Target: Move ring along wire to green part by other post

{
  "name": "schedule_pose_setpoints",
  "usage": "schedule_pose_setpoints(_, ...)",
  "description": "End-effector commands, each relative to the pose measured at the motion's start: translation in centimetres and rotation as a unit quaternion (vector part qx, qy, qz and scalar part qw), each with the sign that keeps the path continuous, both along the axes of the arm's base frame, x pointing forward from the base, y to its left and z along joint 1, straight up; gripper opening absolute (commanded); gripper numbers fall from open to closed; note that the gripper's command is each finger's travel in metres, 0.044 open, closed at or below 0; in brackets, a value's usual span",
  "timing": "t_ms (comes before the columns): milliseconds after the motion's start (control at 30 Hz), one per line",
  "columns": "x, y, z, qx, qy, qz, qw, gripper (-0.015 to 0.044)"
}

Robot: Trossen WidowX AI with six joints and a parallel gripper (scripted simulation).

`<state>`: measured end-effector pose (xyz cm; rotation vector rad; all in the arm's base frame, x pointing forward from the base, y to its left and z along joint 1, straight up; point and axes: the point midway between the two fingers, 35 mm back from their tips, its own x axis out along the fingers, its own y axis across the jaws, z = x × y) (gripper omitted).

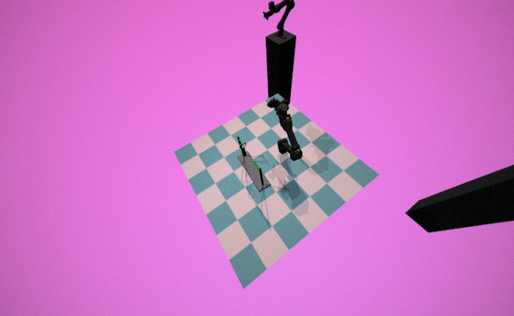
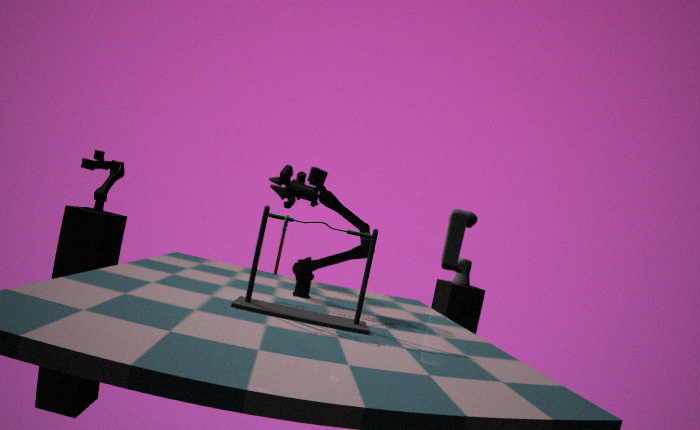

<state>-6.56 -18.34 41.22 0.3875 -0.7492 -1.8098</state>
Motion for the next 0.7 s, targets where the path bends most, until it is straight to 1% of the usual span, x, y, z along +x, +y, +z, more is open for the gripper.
schedule_pose_setpoints(0,4.0,-3.0,-4.0,0.047,0.062,0.122,0.989,0.016)
schedule_pose_setpoints(167,9.0,-5.1,-8.9,0.081,0.136,0.259,0.953,0.016)
schedule_pose_setpoints(333,14.2,-5.4,-14.0,0.092,0.209,0.392,0.891,0.016)
schedule_pose_setpoints(500,19.1,-3.6,-19.2,0.079,0.272,0.516,0.808,0.016)
schedule_pose_setpoints(667,23.0,0.0,-24.1,0.043,0.322,0.626,0.709,0.016)
